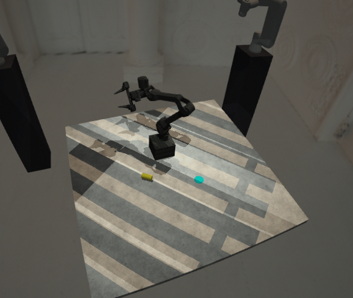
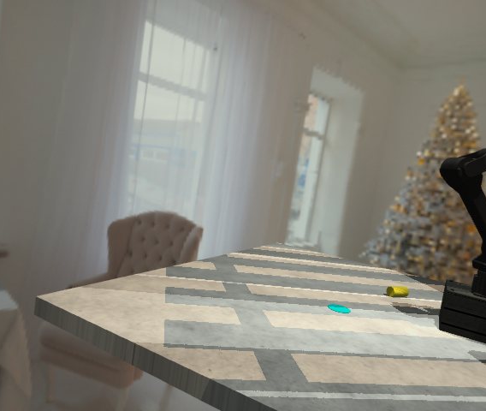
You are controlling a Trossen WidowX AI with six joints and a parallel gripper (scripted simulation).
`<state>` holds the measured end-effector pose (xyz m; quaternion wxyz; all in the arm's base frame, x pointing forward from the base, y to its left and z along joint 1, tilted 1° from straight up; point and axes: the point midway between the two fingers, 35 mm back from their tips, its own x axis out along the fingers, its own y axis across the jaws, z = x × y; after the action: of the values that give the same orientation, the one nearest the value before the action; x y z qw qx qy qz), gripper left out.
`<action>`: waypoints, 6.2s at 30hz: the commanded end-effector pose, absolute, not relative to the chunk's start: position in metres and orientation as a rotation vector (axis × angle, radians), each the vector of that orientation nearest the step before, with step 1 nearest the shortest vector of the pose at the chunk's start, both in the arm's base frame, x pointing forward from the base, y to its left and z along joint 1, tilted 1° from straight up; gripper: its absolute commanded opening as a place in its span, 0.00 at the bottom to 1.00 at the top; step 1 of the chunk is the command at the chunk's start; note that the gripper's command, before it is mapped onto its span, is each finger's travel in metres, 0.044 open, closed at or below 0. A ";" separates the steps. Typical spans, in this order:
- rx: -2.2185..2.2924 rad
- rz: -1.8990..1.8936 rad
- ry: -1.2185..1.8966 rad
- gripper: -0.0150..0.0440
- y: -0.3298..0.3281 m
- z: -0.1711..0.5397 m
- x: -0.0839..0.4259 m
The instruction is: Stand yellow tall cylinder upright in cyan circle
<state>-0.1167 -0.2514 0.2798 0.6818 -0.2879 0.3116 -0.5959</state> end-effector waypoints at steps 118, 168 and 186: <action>-0.754 0.744 1.426 0.43 -0.165 0.056 0.241; -0.872 0.880 1.352 0.43 -0.051 0.066 0.316; -0.890 0.902 1.342 0.43 -0.005 0.070 0.331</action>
<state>0.3284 -0.0137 0.0703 0.6040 -0.3864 0.5793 0.3878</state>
